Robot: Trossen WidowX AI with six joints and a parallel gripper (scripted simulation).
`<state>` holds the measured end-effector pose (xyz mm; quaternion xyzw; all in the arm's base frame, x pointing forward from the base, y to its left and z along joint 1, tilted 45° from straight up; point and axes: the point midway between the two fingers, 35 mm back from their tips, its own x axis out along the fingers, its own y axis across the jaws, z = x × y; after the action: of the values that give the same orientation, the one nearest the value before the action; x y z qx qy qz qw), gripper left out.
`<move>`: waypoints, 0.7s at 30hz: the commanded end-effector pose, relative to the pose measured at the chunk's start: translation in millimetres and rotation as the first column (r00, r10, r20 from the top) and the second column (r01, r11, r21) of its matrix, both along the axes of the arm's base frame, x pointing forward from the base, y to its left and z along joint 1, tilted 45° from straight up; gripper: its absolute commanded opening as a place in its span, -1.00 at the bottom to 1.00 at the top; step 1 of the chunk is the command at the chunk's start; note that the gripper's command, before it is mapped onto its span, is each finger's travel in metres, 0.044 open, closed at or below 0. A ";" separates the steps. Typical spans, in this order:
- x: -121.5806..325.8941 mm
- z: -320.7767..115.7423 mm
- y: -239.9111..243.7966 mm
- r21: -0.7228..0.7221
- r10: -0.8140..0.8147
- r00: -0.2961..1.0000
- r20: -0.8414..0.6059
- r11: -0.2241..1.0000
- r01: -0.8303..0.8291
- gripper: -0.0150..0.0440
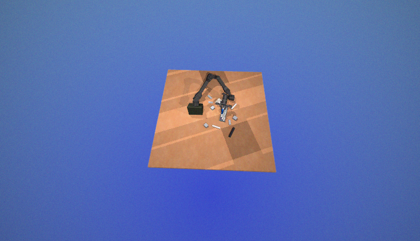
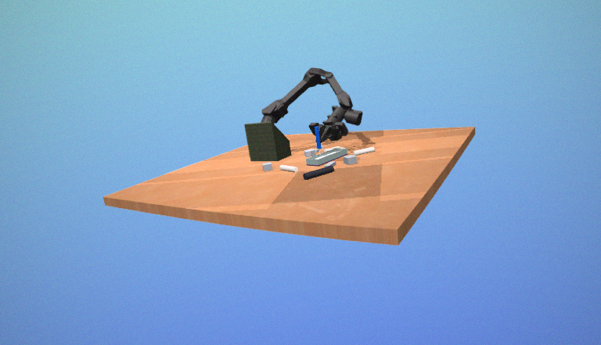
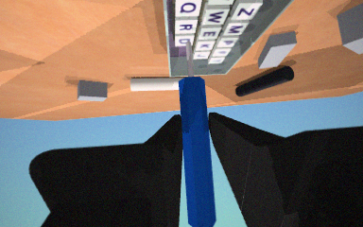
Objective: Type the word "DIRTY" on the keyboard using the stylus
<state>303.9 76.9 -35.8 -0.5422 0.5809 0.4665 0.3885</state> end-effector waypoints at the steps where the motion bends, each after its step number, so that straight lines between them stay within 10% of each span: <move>1: -0.2 -2.2 1.9 0.003 -0.004 1.000 -0.001 1.000 0.004 -0.22; 21: -1.1 -8.1 7.8 0.003 -0.004 1.000 -0.001 1.000 0.004 -0.22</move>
<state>302.8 83.3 -42.5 -0.5420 0.5811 0.4667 0.3882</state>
